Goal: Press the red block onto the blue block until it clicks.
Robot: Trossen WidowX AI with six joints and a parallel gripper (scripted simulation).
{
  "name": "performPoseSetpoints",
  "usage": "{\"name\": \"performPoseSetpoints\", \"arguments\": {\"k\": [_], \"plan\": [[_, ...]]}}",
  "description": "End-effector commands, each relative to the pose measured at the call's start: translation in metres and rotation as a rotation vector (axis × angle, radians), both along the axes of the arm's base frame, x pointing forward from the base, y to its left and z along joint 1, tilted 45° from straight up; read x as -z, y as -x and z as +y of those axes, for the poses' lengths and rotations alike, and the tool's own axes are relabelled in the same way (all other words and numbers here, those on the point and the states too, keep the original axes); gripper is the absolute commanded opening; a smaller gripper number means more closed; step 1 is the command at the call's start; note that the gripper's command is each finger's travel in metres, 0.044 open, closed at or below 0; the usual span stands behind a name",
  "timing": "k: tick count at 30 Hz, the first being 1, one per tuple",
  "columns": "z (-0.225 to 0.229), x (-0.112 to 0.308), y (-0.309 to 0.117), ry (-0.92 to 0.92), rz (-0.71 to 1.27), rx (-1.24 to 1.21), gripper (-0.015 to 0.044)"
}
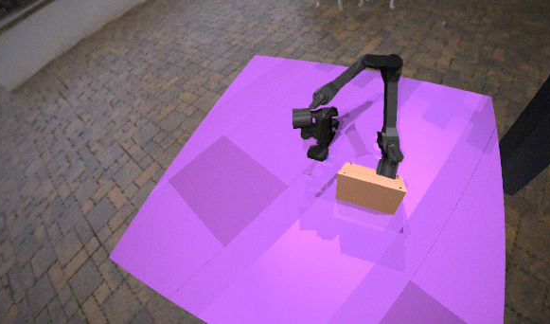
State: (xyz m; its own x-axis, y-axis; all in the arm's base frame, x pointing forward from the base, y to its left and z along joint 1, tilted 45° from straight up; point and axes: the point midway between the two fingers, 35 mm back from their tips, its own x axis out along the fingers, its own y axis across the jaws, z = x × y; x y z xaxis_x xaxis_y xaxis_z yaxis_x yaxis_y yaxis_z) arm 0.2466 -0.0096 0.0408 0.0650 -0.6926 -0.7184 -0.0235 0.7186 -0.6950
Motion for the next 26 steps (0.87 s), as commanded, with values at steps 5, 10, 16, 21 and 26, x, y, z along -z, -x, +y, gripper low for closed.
{"name": "performPoseSetpoints", "arguments": {"k": [5,10,16,21,26], "plan": [[0.002,-0.002,0.0,-0.001,-0.001,0.001,0.022],[0.047,-0.044,0.0,-0.006,0.001,-0.002,0.022],[0.072,-0.071,0.003,0.001,0.001,-0.001,0.022],[0.072,-0.071,0.003,0.001,0.001,-0.001,0.022],[0.072,-0.071,0.003,0.001,0.001,-0.001,0.022]]}}
